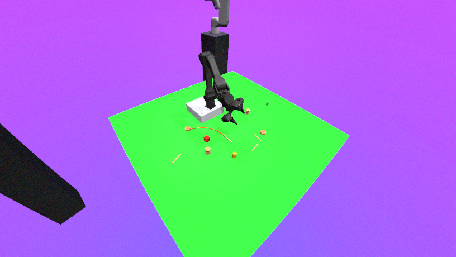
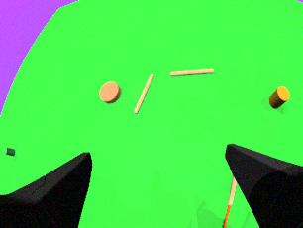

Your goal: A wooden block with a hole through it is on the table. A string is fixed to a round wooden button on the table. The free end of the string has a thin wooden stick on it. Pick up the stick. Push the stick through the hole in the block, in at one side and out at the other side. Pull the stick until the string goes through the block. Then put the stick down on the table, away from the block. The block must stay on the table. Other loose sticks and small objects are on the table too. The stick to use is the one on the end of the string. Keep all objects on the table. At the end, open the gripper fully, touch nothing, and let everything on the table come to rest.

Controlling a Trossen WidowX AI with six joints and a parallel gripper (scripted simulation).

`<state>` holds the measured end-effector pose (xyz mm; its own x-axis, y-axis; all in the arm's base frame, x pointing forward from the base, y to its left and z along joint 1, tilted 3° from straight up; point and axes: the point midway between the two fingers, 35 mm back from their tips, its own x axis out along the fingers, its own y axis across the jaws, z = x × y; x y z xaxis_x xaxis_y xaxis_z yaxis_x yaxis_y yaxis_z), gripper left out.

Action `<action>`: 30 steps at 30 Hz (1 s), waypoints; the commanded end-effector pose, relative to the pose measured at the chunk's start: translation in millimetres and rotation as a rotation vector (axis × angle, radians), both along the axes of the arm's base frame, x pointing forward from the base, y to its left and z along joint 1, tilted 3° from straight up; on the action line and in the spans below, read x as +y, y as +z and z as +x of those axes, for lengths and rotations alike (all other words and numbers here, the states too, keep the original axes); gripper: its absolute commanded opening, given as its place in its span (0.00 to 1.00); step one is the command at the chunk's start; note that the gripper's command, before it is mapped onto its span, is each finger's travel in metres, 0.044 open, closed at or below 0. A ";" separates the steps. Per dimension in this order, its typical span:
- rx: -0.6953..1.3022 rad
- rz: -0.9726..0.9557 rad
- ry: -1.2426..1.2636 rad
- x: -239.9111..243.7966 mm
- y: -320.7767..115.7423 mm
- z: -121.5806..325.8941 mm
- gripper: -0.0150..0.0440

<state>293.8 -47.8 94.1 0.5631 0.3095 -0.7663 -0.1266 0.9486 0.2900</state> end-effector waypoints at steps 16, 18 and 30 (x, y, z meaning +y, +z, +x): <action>0.500 -0.537 0.638 -178.7 -67.0 -94.6 1.00; 0.507 -0.537 0.651 -180.5 -67.7 -96.8 1.00; 0.507 -0.537 0.651 -180.5 -67.7 -96.8 1.00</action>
<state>197.9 -225.0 25.5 -0.0208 -0.0114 -0.9997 -0.6414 0.7672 0.0046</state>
